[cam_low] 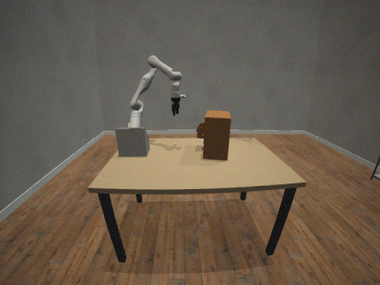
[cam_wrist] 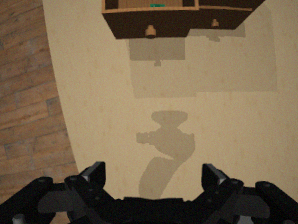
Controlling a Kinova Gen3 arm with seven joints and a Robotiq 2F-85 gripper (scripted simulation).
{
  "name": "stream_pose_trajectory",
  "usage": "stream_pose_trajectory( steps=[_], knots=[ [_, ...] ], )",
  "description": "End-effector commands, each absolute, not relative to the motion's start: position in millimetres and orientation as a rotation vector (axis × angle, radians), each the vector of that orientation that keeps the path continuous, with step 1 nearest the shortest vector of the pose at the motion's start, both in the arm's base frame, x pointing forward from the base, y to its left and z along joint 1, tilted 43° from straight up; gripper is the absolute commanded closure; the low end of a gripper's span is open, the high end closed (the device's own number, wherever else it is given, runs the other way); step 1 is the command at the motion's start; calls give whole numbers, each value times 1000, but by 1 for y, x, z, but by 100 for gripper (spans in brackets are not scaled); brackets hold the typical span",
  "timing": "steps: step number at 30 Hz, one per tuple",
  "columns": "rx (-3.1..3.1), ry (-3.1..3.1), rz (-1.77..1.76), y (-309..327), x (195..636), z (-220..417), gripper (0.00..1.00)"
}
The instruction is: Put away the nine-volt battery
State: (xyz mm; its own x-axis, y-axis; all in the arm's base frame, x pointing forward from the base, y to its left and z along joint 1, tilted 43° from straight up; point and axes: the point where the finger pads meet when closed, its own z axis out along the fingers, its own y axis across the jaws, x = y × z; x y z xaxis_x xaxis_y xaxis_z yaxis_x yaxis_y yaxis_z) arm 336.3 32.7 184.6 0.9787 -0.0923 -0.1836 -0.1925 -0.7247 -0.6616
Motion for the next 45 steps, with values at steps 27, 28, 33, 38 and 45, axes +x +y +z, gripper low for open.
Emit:
stream_pose_trajectory(
  steps=[27, 28, 33, 38, 45],
  knots=[
    [-2388, 159, 144, 32, 337, 185, 0],
    [-2388, 160, 141, 32, 337, 185, 0],
    [-2389, 169, 114, 34, 340, 182, 0],
    [-2390, 179, 89, 36, 342, 180, 0],
    [-2397, 215, 0, 41, 348, 172, 0]
  ],
)
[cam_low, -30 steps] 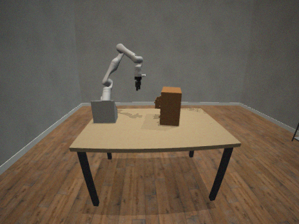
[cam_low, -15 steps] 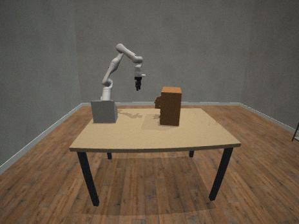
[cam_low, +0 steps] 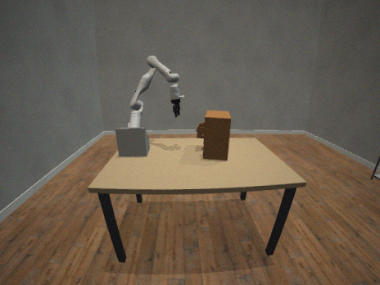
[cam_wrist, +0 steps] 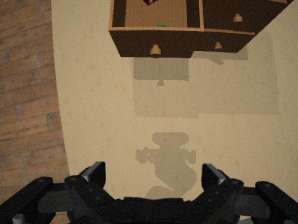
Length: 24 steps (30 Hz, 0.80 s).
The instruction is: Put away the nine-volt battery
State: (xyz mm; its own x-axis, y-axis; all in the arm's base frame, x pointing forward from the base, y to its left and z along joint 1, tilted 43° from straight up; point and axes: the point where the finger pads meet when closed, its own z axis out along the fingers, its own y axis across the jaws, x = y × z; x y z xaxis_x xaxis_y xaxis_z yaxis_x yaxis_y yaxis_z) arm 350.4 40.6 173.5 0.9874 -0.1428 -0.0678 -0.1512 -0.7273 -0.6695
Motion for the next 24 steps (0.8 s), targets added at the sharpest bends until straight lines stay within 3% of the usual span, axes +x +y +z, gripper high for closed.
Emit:
stream_pose_trajectory(
  steps=[1, 24],
  knots=[
    [-2397, 221, -15, 42, 350, 171, 0],
    [-2384, 364, -394, 69, 380, 136, 0]
  ],
)
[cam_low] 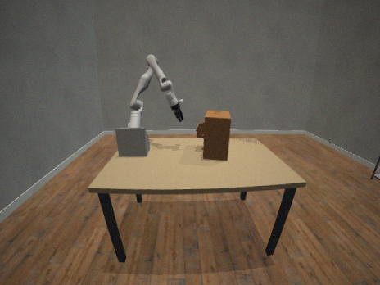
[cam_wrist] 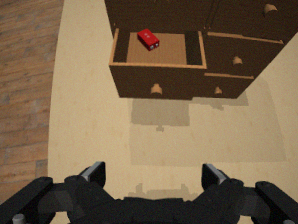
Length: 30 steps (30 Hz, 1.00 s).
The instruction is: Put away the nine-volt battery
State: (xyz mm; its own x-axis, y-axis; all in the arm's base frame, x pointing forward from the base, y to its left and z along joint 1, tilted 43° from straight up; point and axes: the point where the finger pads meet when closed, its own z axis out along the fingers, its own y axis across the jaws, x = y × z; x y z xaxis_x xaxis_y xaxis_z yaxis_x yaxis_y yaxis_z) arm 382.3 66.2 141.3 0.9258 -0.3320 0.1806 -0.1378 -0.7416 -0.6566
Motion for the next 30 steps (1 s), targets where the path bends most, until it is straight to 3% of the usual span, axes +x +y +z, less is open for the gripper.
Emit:
stream_pose_trajectory(
  steps=[1, 30],
  knots=[
    [-2382, 370, -411, 70, 381, 135, 0],
    [-2340, 486, -706, 89, 406, 107, 0]
  ],
)
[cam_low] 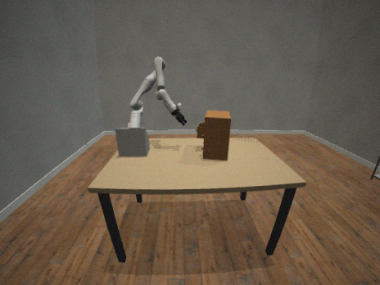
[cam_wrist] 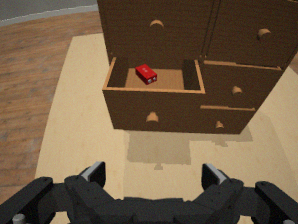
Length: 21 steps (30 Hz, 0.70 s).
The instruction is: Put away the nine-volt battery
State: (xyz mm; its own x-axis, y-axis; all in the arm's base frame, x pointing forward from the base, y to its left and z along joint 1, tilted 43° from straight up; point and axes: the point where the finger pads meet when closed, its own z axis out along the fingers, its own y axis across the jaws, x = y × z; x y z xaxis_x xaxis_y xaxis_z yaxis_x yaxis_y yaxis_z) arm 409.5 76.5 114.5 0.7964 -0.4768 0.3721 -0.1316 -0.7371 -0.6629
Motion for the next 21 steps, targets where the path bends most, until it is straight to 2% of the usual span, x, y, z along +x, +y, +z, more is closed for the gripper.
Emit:
stream_pose_trajectory(
  steps=[1, 21],
  knots=[
    [-2338, 489, -712, 90, 407, 106, 0],
    [-2325, 514, -760, 94, 412, 102, 0]
  ],
)
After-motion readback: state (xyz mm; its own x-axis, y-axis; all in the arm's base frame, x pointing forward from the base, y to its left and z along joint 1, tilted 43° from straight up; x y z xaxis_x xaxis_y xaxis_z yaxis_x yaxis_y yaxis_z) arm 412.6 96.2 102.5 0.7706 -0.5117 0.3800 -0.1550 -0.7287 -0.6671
